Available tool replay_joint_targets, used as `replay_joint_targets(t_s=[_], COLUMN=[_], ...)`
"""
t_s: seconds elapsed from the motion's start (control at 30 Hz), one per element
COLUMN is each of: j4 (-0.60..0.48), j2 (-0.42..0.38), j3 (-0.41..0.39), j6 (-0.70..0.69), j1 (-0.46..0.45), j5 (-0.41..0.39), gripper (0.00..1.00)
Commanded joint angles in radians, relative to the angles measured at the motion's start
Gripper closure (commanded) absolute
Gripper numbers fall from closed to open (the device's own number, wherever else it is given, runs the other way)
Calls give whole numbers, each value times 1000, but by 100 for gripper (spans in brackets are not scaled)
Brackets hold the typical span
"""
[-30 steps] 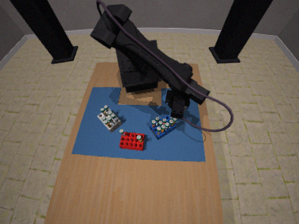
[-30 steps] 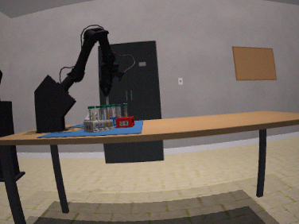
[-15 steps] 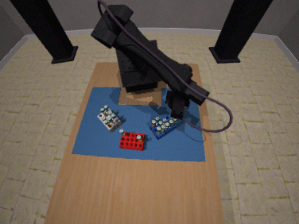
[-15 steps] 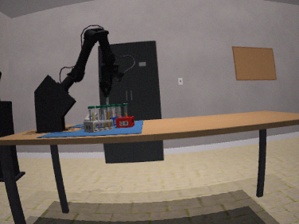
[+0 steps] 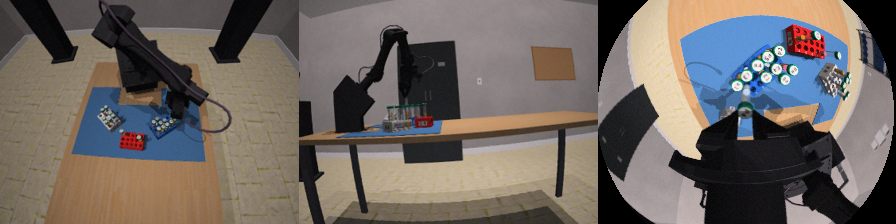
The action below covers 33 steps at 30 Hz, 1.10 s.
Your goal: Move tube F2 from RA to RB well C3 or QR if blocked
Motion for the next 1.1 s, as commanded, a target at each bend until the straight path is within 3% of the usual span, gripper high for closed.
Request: replay_joint_targets(t_s=[0.0, 1.07], j4=[24, 73], j2=[2, 15], j3=[1, -12], j6=[-11, -35], j1=[-12, -37], j5=[-4, -17], gripper=[100, 100])
